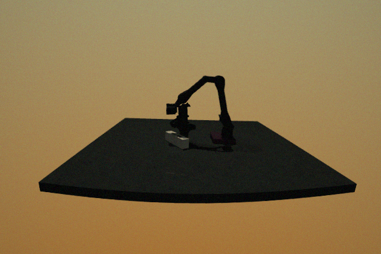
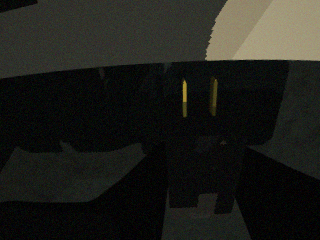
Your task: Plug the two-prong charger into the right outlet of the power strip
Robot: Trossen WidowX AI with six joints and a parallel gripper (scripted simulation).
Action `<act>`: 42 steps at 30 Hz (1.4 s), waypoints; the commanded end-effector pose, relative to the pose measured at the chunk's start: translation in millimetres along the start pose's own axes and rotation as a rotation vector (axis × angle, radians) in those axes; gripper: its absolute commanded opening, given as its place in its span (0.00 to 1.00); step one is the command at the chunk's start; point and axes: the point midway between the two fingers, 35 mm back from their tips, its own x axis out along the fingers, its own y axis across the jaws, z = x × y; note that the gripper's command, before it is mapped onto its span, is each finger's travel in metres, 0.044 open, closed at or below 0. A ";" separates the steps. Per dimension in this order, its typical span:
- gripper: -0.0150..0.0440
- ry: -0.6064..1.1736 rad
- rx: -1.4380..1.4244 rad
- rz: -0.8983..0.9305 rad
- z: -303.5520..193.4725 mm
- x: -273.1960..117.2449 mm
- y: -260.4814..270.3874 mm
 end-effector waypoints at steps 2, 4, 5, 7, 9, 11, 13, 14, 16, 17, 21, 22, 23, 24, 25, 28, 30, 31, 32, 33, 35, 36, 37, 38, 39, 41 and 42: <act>0.25 -0.006 0.007 0.001 1.8 -0.6 -0.1; 0.25 -0.006 0.007 0.001 2.1 -0.7 0.0; 0.25 -0.006 0.007 0.001 2.2 -0.7 0.0; 0.25 -0.006 0.007 0.001 2.5 -0.8 0.0; 0.25 -0.006 0.007 0.001 2.7 -0.9 0.0; 0.25 -0.006 0.007 0.001 3.0 -0.9 0.0; 0.25 -0.006 0.007 0.001 3.3 -1.0 0.0; 0.25 -0.006 0.007 0.001 3.5 -1.0 0.0; 0.25 -0.006 0.007 0.001 3.8 -1.1 0.1; 0.25 -0.006 0.007 0.001 4.0 -1.1 0.1; 0.25 -0.006 0.007 0.001 4.8 -1.2 0.1; 0.25 -0.006 0.007 0.001 5.0 -1.3 0.1; 0.25 -0.006 0.007 0.001 5.2 -1.3 0.2; 0.25 -0.006 0.007 0.001 5.4 -1.3 0.2; 0.25 -0.006 0.007 0.001 5.6 -1.4 0.2; 0.25 -0.006 0.007 0.001 6.3 -1.5 0.2; 0.25 -0.006 0.007 0.001 6.7 -1.5 0.2; 0.25 -0.006 0.007 0.001 6.9 -1.6 0.3; 0.25 -0.006 0.007 0.001 7.1 -1.6 0.3; 0.25 -0.007 0.007 0.001 7.3 -1.6 0.3; 0.25 -0.007 0.007 0.001 7.7 -1.7 0.3; 0.25 -0.007 0.007 0.001 7.9 -1.7 0.3; 0.25 -0.007 0.007 0.001 8.1 -1.8 0.3; 0.25 -0.007 0.007 0.001 8.3 -1.8 0.3; 0.25 -0.007 0.007 0.001 8.5 -1.8 0.3; 0.25 -0.007 0.007 0.001 8.9 -1.9 0.3; 0.25 -0.007 0.007 0.001 9.1 -1.9 0.3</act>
